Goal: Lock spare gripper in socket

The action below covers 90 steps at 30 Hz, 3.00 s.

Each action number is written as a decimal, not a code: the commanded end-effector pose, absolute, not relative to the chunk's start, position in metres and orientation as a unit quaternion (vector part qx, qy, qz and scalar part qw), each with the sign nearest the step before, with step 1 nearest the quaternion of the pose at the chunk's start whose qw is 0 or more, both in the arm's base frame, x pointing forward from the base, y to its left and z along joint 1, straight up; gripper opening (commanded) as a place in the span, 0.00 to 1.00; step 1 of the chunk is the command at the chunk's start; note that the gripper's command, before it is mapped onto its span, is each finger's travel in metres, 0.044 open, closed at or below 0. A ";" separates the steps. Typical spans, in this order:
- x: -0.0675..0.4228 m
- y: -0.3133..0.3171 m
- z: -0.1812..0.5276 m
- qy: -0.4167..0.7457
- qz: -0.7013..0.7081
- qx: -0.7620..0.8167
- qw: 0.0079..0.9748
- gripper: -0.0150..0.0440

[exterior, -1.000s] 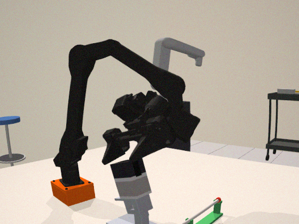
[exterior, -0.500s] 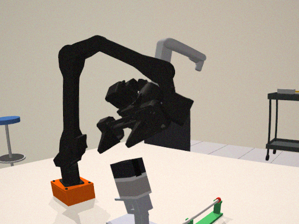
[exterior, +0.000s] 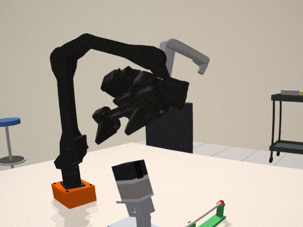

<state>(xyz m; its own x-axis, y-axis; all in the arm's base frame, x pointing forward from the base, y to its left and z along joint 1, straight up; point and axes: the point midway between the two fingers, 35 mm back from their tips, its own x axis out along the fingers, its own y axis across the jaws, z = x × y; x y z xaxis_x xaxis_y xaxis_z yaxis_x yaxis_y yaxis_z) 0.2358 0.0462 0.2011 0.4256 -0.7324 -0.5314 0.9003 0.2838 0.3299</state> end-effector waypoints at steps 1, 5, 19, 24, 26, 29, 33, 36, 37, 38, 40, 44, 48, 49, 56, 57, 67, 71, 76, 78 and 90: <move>0.236 0.045 0.210 0.142 -0.509 0.303 0.793 1.00; 0.236 0.044 0.217 0.145 -0.502 0.307 0.795 1.00; 0.207 0.129 0.215 0.200 -0.396 0.376 0.814 0.64; 0.180 0.170 0.218 0.240 -0.339 0.405 0.815 0.56; 0.180 0.170 0.218 0.240 -0.339 0.405 0.815 0.56; 0.182 0.171 0.217 0.253 -0.337 0.381 0.823 0.56; 0.194 0.179 0.212 0.329 -0.318 0.239 0.857 0.56; 0.205 0.184 0.207 0.389 -0.289 0.129 0.865 0.56; 0.209 0.186 0.205 0.408 -0.276 0.093 0.865 0.56; 0.214 0.187 0.204 0.427 -0.263 0.058 0.863 0.56; 0.223 0.190 0.200 0.463 -0.233 -0.011 0.855 0.56; 0.242 0.194 0.192 0.528 -0.157 -0.141 0.823 0.56; 0.262 0.197 0.183 0.576 -0.062 -0.260 0.772 0.56; 0.266 0.197 0.181 0.585 -0.036 -0.288 0.757 0.56; 0.293 0.199 0.167 0.612 0.113 -0.415 0.664 0.56; 0.297 0.199 0.165 0.612 0.133 -0.430 0.651 0.56; 0.332 0.195 0.147 0.571 0.334 -0.551 0.509 0.56; 0.346 0.192 0.139 0.534 0.410 -0.588 0.449 0.56; 0.356 0.190 0.134 0.493 0.469 -0.618 0.395 0.56; 0.356 0.190 0.134 0.493 0.469 -0.618 0.395 0.56; 0.356 0.193 0.134 0.492 0.469 -0.618 0.395 0.56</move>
